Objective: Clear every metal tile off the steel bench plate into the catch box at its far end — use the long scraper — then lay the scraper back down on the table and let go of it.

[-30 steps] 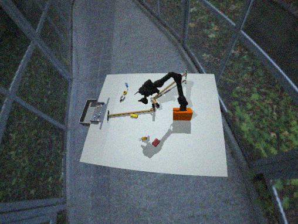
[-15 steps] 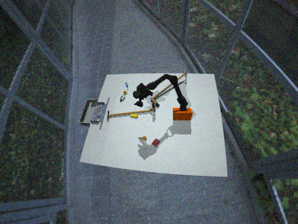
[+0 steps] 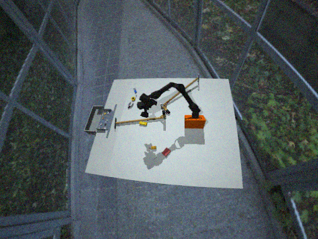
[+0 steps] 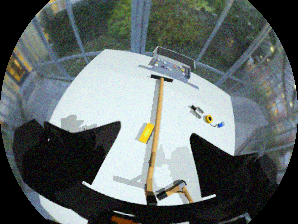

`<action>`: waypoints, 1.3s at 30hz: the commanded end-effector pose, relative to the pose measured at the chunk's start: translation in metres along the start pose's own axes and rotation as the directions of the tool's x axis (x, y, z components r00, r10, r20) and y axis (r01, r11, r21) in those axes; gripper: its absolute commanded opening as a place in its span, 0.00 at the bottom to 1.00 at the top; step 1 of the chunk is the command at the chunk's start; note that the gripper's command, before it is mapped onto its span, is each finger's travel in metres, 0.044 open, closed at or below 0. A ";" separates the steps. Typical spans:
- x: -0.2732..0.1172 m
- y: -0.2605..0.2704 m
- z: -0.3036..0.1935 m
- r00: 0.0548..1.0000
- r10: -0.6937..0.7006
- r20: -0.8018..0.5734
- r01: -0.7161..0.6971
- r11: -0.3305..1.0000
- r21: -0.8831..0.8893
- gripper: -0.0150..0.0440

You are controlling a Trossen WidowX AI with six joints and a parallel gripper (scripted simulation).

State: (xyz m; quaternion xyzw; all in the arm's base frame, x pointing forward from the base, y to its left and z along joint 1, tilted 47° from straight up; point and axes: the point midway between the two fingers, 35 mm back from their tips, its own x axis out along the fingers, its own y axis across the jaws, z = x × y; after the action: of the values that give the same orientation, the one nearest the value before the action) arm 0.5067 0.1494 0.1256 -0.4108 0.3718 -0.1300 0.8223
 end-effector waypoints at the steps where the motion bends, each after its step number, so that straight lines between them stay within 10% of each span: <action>1: 0.015 0.001 -0.001 1.000 0.009 -0.026 -0.009 1.000 0.008 1.00; 39: 0.150 0.011 -0.060 0.951 0.093 -0.295 -0.086 0.996 0.038 1.00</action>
State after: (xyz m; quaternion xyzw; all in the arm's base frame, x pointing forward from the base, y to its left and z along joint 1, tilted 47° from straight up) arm 0.5674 0.0387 0.0111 -0.3617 0.5123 -0.1594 0.7624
